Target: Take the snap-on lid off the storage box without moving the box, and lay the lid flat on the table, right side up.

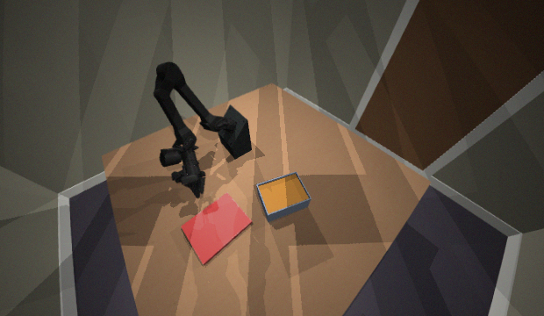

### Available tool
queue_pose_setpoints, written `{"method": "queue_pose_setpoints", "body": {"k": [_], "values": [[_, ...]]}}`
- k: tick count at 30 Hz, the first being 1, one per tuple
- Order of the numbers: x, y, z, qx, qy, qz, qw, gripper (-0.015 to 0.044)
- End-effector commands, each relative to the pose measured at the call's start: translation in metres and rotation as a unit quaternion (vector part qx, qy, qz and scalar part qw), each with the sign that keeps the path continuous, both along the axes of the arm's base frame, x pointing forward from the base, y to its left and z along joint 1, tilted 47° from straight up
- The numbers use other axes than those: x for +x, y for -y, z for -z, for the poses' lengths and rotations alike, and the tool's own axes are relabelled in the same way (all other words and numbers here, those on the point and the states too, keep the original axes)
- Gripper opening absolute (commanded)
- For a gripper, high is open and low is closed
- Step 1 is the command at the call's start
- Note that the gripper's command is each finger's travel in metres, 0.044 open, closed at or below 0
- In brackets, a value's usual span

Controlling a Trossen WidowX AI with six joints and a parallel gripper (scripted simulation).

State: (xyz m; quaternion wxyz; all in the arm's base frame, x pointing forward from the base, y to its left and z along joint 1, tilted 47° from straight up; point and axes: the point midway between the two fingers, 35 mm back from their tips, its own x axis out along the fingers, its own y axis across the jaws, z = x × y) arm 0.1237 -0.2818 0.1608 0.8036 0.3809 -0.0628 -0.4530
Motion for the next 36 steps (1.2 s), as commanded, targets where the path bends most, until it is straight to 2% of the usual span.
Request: {"method": "queue_pose_setpoints", "body": {"k": [1, 36], "values": [[-0.003, -0.003, 0.004, 0.005, -0.002, -0.001, 1.000, 0.0440], [-0.012, -0.058, -0.041, 0.005, -0.002, -0.001, 1.000, 0.0440]]}}
